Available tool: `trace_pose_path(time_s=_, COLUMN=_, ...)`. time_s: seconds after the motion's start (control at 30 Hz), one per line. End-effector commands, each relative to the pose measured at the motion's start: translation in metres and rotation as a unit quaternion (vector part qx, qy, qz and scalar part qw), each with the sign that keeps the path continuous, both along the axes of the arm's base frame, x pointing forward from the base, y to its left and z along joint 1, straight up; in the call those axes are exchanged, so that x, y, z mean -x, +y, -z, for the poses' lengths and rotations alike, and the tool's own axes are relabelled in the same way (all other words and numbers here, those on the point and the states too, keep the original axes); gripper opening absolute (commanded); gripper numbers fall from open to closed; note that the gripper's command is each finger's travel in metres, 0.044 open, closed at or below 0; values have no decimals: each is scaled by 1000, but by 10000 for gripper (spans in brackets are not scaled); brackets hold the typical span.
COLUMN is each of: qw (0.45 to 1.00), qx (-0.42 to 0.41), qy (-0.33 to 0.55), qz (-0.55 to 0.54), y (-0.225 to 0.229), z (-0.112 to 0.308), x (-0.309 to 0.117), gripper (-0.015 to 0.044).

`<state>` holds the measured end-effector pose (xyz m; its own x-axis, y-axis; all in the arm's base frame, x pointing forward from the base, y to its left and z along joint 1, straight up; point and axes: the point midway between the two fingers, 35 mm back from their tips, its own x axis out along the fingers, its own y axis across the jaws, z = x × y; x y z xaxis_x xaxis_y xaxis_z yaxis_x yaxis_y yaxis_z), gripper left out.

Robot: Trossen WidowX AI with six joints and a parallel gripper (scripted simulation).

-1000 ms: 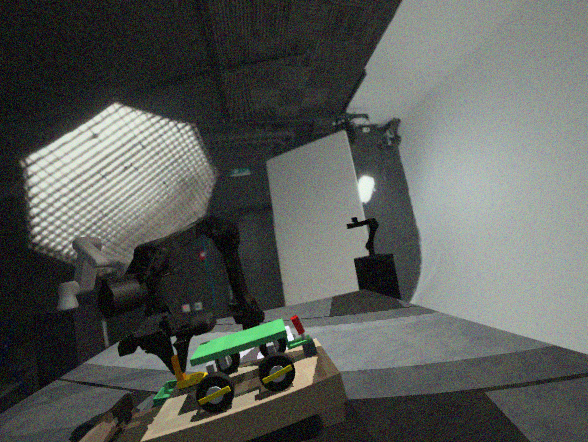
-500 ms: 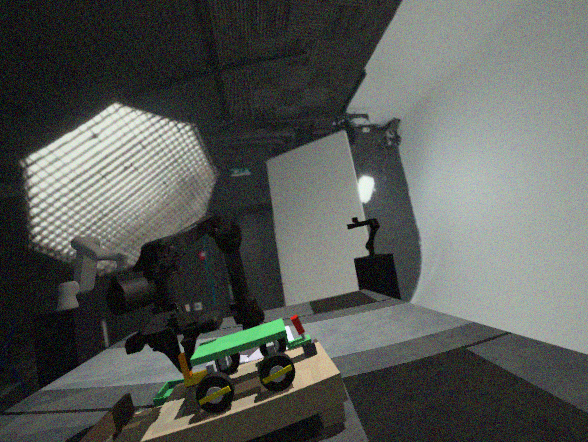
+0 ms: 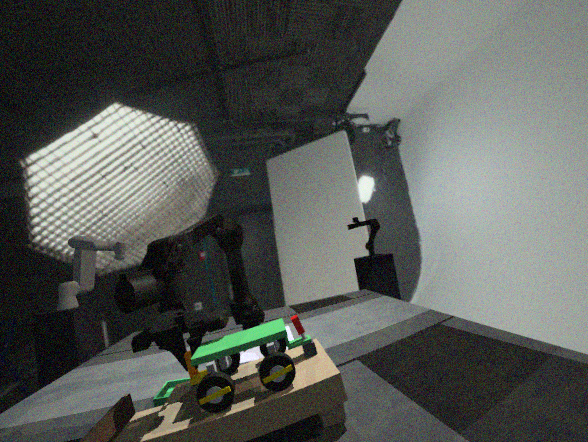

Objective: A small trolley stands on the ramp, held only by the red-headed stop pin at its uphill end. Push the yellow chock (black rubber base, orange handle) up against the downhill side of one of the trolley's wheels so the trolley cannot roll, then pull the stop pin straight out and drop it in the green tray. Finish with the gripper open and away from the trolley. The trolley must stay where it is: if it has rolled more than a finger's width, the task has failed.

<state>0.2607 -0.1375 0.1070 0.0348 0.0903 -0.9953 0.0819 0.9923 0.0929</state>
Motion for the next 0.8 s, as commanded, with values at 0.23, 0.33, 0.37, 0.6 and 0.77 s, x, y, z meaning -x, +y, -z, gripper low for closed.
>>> trace_pose_path(time_s=0.23, qw=1000, qx=0, qy=0, qz=0, y=1, z=0, x=0, gripper=0)
trace_pose_path(time_s=0.33, qw=1000, qx=0, qy=0, qz=0, y=1, z=0, x=0, gripper=26)
trace_pose_path(time_s=0.37, qw=1000, qx=0, qy=0, qz=0, y=1, z=0, x=0, gripper=53)
trace_pose_path(time_s=0.6, qw=1000, qx=0, qy=0, qz=0, y=1, z=0, x=0, gripper=190)
trace_pose_path(time_s=0.77, qw=1000, qx=-2, qy=-1, qz=0, y=-1, z=-9, x=0, gripper=190)
